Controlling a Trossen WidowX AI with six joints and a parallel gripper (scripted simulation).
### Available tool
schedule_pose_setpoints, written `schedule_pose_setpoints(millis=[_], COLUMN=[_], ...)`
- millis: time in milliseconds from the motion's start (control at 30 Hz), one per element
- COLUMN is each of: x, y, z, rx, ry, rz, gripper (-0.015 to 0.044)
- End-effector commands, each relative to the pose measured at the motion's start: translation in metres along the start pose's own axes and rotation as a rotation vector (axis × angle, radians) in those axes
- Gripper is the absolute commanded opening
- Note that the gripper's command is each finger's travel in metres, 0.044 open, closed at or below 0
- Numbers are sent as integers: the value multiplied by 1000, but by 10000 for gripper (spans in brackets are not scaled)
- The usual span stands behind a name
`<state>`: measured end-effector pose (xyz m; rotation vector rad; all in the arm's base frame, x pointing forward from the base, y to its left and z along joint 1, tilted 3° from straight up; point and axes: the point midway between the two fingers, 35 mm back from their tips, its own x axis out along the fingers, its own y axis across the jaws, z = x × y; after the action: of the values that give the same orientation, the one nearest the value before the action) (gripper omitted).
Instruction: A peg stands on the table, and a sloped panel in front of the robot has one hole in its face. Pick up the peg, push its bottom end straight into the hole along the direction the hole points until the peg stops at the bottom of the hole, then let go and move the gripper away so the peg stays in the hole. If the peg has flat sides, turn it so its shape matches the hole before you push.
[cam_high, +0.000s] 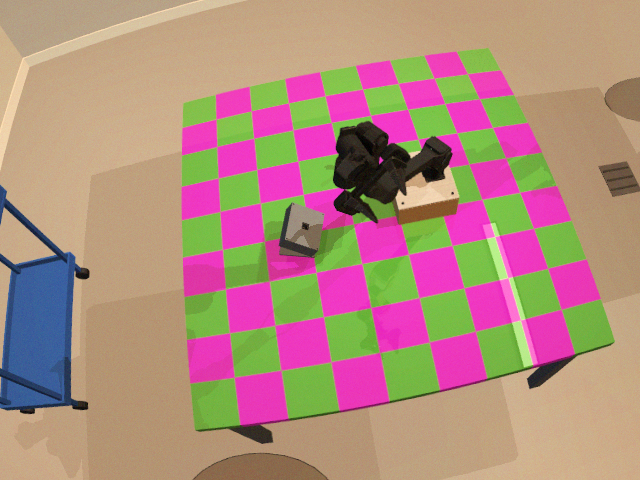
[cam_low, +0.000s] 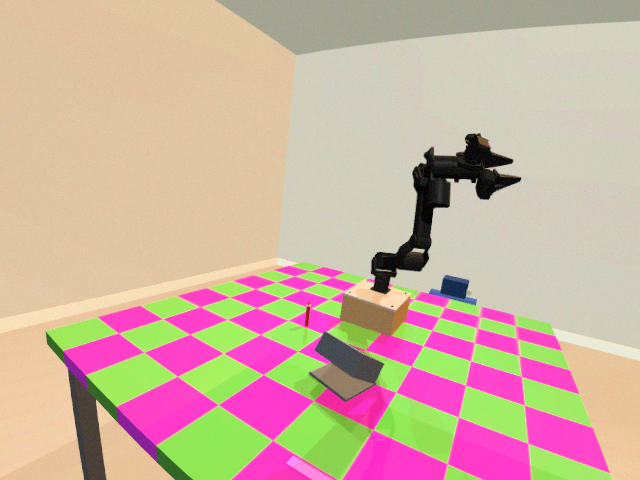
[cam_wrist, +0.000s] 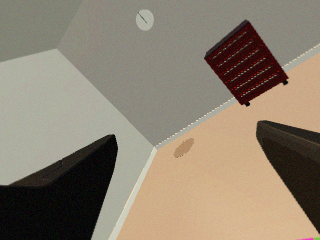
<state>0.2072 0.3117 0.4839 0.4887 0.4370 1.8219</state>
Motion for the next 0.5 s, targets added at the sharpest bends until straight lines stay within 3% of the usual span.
schedule_pose_setpoints(millis=[0,467], x=[0,13], y=[1,106], z=[0,11], rx=[-2,-29], ry=[-3,-112], rz=[0,161], gripper=[426,440])
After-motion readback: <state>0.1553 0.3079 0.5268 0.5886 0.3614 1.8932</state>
